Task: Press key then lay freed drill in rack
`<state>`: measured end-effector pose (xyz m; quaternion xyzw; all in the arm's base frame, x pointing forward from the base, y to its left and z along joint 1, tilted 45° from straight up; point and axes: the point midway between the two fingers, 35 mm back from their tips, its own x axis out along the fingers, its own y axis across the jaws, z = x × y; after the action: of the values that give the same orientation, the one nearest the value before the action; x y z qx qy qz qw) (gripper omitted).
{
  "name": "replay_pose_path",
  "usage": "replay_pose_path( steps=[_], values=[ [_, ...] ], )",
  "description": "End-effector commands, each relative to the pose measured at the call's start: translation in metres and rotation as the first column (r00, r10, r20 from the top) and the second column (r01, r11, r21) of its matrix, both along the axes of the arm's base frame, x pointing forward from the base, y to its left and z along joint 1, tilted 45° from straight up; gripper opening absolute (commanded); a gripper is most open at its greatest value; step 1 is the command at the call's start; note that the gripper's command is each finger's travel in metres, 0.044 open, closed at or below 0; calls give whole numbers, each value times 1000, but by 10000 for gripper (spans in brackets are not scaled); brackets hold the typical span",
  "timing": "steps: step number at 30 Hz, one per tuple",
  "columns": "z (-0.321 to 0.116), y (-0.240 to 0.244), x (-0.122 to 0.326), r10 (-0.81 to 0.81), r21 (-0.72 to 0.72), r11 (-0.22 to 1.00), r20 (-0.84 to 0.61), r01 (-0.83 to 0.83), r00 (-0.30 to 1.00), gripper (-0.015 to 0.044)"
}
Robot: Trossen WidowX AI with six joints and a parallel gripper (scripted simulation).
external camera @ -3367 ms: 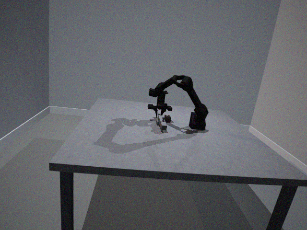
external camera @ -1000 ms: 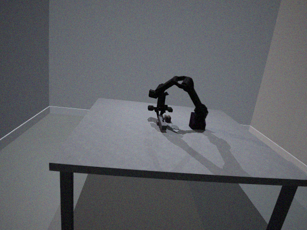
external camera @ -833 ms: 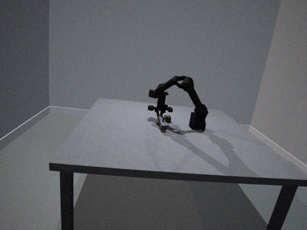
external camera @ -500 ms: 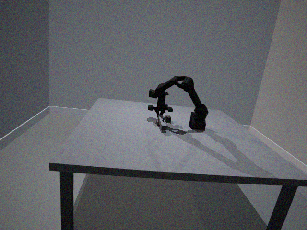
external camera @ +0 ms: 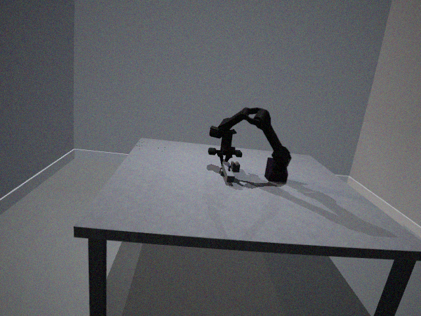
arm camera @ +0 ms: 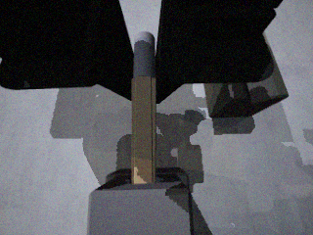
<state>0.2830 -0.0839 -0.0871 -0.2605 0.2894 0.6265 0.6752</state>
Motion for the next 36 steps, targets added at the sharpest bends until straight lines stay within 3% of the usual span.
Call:
replay_pose_path(
  steps=[1,36],
  values=[
    [-2,-6,0,0,-6,1000,4,0,1000,0],
    [-31,-46,-3,0,-9,1000,5,0,1000,0]
  ],
)
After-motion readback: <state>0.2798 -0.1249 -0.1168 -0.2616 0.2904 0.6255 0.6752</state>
